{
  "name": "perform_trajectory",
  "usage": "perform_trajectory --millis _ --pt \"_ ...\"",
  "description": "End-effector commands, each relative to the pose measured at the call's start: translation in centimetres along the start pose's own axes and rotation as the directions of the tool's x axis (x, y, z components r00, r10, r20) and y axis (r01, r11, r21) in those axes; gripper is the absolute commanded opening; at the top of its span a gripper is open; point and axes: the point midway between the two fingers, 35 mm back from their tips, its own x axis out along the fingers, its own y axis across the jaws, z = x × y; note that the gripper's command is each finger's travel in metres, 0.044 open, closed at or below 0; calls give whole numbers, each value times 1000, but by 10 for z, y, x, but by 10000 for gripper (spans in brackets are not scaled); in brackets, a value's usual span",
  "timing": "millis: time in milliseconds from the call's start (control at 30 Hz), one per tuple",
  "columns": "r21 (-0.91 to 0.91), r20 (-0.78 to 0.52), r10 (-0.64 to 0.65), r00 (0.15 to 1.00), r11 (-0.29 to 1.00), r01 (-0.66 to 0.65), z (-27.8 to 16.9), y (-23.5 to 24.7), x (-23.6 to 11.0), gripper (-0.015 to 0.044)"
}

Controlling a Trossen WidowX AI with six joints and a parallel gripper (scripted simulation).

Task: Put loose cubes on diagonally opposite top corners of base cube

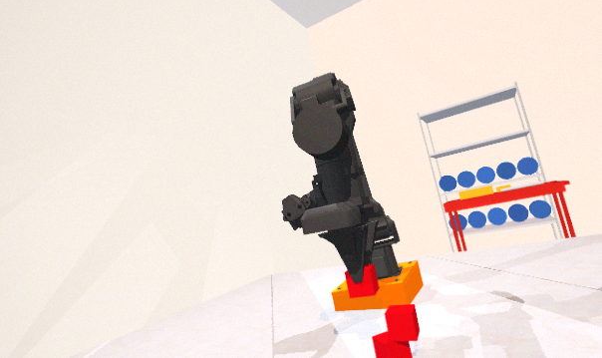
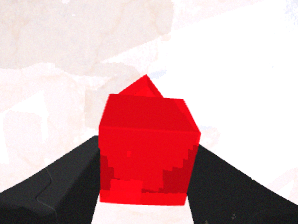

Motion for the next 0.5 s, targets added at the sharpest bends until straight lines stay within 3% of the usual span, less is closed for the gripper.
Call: perform_trajectory --millis 0,467 --pt "11 3 -13 1000 1000 13 0 -2 16 105" --pt "13 3 -13 1000 1000 13 1 -4 24 105"
